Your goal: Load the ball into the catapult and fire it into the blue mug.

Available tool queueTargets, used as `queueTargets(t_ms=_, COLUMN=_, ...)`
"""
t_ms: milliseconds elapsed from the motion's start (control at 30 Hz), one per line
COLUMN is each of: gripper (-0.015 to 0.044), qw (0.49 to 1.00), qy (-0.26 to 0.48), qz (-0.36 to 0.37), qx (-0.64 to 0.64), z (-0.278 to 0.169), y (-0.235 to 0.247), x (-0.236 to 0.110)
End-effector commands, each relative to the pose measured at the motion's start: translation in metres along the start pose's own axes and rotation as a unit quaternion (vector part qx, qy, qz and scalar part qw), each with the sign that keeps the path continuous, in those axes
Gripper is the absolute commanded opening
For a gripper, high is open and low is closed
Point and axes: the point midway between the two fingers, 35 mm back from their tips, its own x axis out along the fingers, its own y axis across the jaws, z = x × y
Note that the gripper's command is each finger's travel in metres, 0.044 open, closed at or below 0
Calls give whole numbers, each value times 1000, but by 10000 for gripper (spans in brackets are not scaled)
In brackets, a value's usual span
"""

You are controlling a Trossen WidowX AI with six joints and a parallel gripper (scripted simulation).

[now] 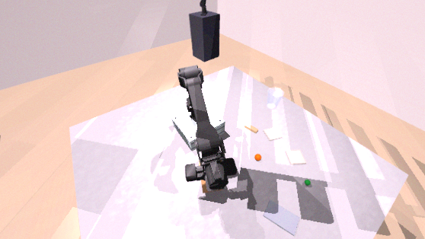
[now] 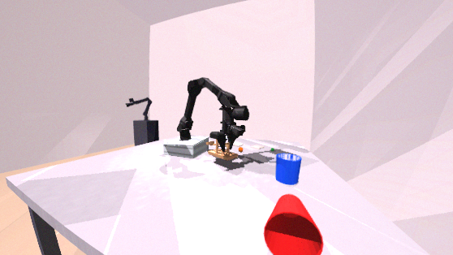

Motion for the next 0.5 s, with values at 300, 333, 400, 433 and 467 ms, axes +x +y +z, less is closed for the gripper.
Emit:
queueTargets(t_ms=300, gripper=0, qw=999, qy=-5, qz=2, qx=-41, z=5, y=10, x=0)
queueTargets(t_ms=333, gripper=0, qw=999, qy=-5, qz=2, qx=-41, z=5, y=10, x=1)
queueTargets(t_ms=400, gripper=0, qw=999, qy=-5, qz=2, qx=-41, z=5, y=10, x=4)
queueTargets(t_ms=433, gripper=0, qw=999, qy=-5, qz=2, qx=-41, z=5, y=10, x=6)
queueTargets(t_ms=467, gripper=0, qw=999, qy=-5, qz=2, qx=-41, z=5, y=10, x=8)
